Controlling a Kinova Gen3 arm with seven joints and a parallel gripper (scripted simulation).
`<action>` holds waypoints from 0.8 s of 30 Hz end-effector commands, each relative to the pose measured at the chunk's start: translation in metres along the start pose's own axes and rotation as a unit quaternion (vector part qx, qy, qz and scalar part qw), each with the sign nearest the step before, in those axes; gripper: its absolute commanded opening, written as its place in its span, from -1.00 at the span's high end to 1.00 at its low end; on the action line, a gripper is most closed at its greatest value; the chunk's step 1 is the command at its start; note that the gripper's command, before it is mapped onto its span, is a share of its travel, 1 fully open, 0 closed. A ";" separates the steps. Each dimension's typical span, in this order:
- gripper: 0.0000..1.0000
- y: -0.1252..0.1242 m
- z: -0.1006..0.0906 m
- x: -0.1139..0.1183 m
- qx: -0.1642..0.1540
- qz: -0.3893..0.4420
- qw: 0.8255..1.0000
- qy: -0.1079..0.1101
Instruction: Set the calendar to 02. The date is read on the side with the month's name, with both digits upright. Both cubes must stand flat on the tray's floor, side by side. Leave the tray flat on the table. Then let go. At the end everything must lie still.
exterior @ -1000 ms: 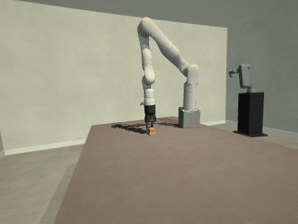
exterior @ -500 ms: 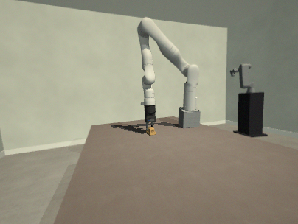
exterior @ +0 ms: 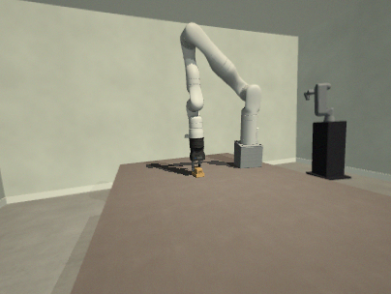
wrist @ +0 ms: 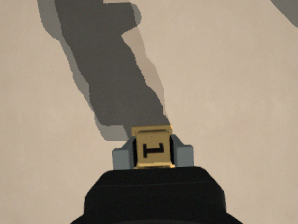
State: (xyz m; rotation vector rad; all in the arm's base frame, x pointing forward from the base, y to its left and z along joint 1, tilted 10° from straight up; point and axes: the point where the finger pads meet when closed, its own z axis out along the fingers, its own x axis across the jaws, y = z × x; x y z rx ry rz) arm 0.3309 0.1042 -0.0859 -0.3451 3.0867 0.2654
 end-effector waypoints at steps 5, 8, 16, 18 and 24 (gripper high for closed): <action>-0.20 0.000 0.000 -0.003 0.001 0.004 1.000 -0.004; -0.20 0.000 0.000 -0.003 0.001 0.004 1.000 -0.004; -0.20 0.000 0.000 -0.003 0.001 0.004 1.000 -0.004; -0.20 0.000 0.000 -0.003 0.001 0.004 1.000 -0.004; -0.20 0.000 0.000 -0.003 0.001 0.004 1.000 -0.004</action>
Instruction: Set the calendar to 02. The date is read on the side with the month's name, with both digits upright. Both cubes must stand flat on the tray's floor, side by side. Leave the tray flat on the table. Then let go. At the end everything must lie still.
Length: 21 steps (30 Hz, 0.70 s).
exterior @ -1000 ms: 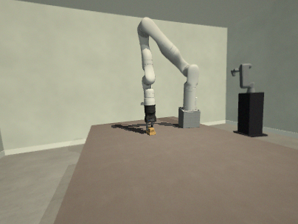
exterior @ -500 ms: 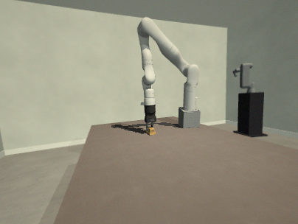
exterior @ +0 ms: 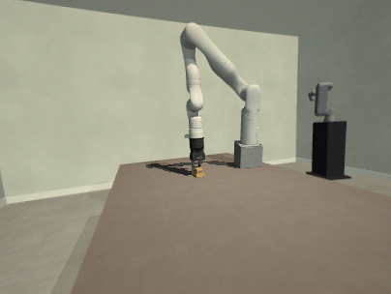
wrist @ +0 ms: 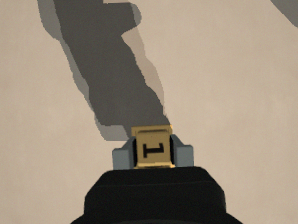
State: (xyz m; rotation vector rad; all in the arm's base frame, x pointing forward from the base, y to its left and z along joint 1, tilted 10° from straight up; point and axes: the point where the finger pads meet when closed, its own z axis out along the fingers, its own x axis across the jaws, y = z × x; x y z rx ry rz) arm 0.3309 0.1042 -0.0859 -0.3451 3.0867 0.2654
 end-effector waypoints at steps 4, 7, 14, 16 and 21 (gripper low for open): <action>-0.20 0.000 0.000 -0.003 0.001 0.004 1.000 -0.004; -0.20 0.000 0.000 -0.003 0.001 0.004 1.000 -0.004; -0.44 0.000 0.000 -0.003 0.001 0.004 1.000 -0.004; -0.56 0.000 0.000 -0.003 0.001 0.004 1.000 -0.004; -0.68 0.000 0.000 -0.003 0.001 0.004 1.000 -0.004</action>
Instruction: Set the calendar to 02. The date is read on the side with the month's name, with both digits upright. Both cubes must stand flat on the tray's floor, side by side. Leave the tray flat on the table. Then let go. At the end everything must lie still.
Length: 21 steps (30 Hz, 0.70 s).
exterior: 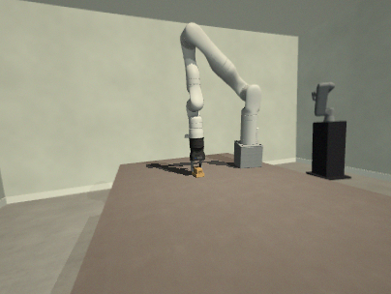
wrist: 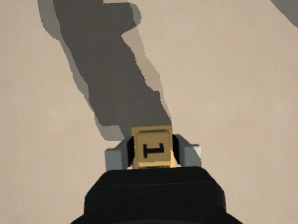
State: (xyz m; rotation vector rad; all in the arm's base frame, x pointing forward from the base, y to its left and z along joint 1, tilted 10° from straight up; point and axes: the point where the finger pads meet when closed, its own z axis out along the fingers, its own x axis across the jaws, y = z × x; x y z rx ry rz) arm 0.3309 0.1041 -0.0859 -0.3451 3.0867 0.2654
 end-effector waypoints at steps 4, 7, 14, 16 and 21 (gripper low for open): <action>-0.80 0.000 0.000 -0.003 0.001 0.004 1.000 -0.004; -0.80 0.000 0.000 -0.003 0.001 0.004 1.000 -0.004; -0.80 0.000 -0.001 -0.002 0.001 0.004 1.000 -0.002; -0.80 0.000 -0.005 0.000 0.000 0.004 1.000 0.000; -0.80 0.000 -0.017 0.002 0.000 0.004 1.000 0.002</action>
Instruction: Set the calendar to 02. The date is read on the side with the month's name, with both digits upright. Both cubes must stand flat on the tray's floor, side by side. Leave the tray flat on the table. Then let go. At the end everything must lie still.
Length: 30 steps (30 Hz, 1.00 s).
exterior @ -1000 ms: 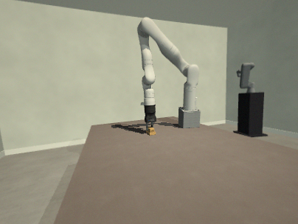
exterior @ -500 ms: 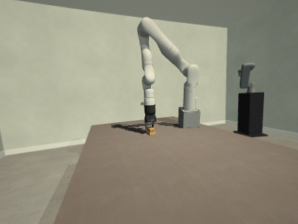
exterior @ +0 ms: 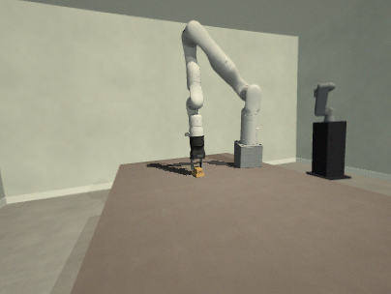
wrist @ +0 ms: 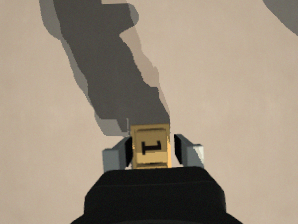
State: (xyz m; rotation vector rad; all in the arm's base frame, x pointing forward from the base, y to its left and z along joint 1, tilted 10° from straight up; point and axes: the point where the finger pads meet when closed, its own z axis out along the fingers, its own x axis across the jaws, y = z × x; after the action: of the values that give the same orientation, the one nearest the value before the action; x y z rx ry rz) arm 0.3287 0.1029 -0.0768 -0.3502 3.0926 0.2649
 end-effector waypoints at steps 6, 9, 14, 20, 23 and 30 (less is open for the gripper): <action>-0.80 -0.001 -0.034 -0.001 0.000 0.005 1.000 -0.002; -0.80 -0.001 -0.051 -0.002 0.000 0.005 1.000 -0.004; -0.80 -0.001 -0.072 -0.004 0.001 0.005 1.000 -0.005; -0.80 -0.001 -0.081 -0.004 0.001 0.005 1.000 -0.005; -0.80 -0.001 -0.082 -0.004 0.001 0.005 1.000 -0.005; -1.00 -0.001 -0.080 -0.002 0.000 0.006 1.000 -0.002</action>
State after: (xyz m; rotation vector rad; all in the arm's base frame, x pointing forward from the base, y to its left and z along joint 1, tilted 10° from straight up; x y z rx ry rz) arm 0.3294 0.0887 0.0005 -0.3383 3.0917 0.2620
